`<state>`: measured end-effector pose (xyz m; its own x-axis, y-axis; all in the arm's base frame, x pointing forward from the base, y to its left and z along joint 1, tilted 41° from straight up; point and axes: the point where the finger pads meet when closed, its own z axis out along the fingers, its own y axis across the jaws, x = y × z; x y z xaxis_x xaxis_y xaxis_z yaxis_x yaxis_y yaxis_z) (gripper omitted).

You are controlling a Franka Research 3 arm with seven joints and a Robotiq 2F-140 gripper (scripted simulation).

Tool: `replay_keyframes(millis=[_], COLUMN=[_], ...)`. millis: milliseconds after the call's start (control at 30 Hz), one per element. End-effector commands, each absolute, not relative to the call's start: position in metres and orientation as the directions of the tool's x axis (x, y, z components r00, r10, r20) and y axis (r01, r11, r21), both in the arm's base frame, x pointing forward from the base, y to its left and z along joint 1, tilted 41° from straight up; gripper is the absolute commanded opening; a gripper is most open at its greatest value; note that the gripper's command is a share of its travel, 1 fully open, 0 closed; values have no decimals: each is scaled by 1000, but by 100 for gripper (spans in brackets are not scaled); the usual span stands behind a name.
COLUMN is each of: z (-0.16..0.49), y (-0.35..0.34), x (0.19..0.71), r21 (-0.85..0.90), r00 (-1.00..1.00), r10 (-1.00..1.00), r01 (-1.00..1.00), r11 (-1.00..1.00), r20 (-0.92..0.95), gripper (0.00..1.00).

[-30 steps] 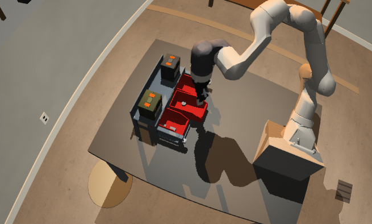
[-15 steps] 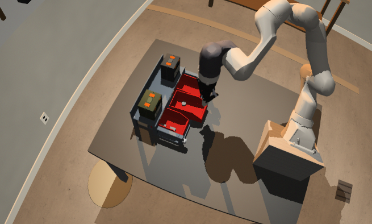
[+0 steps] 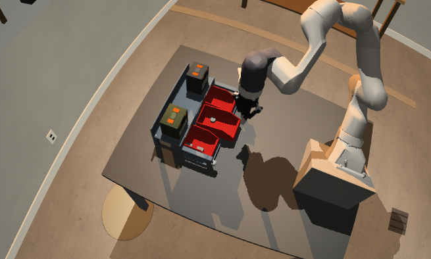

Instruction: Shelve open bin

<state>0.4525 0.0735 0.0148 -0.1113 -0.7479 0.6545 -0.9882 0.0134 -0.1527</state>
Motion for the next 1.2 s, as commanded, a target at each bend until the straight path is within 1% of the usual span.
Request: replay_keyframes(millis=[0,67,100,167,1167], z=[15,15,15,15,15], y=[72,72,70,69,69], x=[448,448,444,442,442], r21=[-29,-29,1,18,18], r00=[80,80,129,157,157], r10=[-747,-747,-740,-736,-736], r01=[-991,-991,-985,-981,-981], r11=[-132,-132,-171,-193,-194], r20=[660,660,660,659,659], gripper=[0,0,0,0,0])
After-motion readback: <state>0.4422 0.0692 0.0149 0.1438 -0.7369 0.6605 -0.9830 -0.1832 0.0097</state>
